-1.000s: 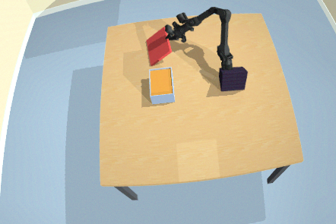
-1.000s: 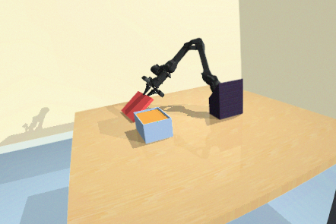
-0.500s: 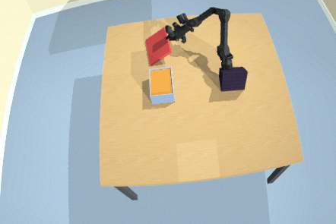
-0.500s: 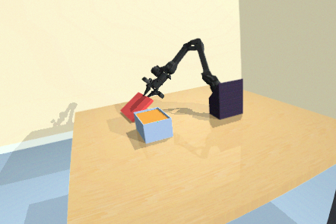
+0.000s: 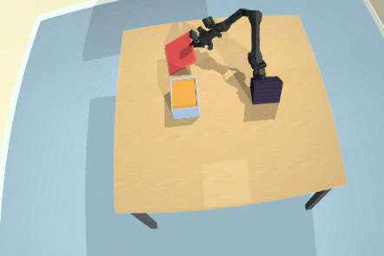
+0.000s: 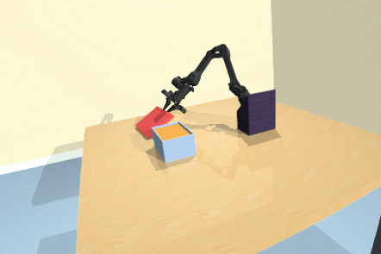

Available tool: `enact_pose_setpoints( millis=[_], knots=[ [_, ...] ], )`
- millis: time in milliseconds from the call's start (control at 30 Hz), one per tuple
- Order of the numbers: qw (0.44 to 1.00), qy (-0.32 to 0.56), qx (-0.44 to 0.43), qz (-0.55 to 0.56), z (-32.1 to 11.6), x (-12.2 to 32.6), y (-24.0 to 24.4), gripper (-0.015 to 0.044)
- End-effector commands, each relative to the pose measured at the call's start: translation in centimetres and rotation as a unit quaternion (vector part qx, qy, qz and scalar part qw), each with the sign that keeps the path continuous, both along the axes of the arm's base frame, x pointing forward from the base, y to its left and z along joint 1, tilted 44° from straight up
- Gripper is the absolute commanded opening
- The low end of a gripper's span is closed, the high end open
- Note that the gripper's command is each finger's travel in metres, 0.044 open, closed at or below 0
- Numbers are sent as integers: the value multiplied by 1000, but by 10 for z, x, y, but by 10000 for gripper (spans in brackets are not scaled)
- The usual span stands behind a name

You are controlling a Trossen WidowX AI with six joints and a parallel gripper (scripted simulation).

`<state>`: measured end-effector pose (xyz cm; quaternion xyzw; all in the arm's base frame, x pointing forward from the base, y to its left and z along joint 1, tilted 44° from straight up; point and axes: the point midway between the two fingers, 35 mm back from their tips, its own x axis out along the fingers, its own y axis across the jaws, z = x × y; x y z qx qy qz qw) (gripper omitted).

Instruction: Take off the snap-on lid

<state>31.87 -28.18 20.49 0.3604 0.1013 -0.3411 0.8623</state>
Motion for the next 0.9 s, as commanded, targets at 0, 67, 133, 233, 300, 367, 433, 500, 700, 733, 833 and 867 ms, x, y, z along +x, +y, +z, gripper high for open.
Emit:
enact_pose_setpoints(
  millis=[0, 67, 133, 233, 300, 367, 433, 500, 700, 733, 833, 867],
  knots=[
    [1000, 16, 13, -10, -19, -4, -7, 0],
    [1000, 16, 13, -10, -20, -4, -8, 0],
    [1000, 16, 13, -10, -21, -4, -9, 0],
    [1000, 16, 13, -10, -23, -4, -11, 0],
    [1000, 16, 13, -10, -24, -4, -12, 0],
    [1000, 16, 13, -10, -25, -4, -13, 0],
    [1000, 16, 13, -10, -26, -4, -14, 0],
    [1000, 16, 13, -10, -27, -5, -15, 0],
    [1000, 16, 13, -10, -31, -5, -19, 0],
    [1000, 16, 13, -10, -31, -5, -19, 0],
    [1000, 10, 8, -8, -16, -3, -16, 53],
    [1000, 14, 12, -9, -15, -3, -16, 79]
  ],
)
